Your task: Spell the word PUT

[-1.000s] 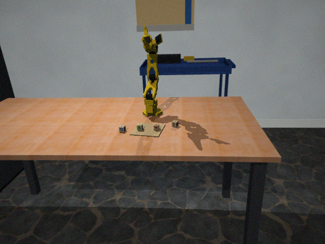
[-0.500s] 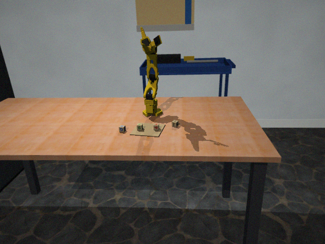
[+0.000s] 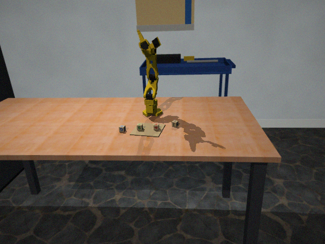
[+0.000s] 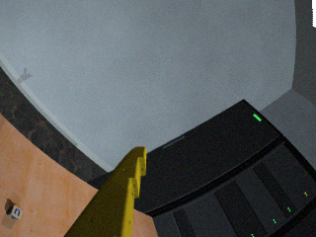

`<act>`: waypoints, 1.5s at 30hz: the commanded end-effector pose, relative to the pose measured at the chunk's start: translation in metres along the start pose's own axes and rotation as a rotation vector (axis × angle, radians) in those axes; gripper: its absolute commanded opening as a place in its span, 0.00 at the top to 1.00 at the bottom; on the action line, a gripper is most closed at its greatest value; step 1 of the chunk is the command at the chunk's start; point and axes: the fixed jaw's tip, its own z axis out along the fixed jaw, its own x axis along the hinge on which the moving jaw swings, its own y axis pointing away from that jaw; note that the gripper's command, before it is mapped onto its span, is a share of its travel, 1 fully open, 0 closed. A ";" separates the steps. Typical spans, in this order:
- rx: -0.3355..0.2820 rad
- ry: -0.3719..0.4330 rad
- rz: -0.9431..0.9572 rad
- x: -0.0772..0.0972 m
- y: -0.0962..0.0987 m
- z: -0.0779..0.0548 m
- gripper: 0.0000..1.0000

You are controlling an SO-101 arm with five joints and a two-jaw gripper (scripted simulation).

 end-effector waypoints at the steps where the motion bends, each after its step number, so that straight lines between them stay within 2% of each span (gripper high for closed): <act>1: -0.012 0.003 0.013 0.001 0.002 0.003 0.00; 4: -0.027 0.009 0.025 0.002 0.005 0.004 0.00; 12: -0.125 0.057 0.108 0.009 0.024 0.011 0.00; 20: -0.138 0.064 0.120 0.011 0.027 0.012 0.00; 28: -0.232 0.121 0.201 0.018 0.046 0.017 0.00; 37: -0.252 0.135 0.219 0.020 0.051 0.018 0.00; 45: -0.341 0.202 0.297 0.028 0.070 0.020 0.00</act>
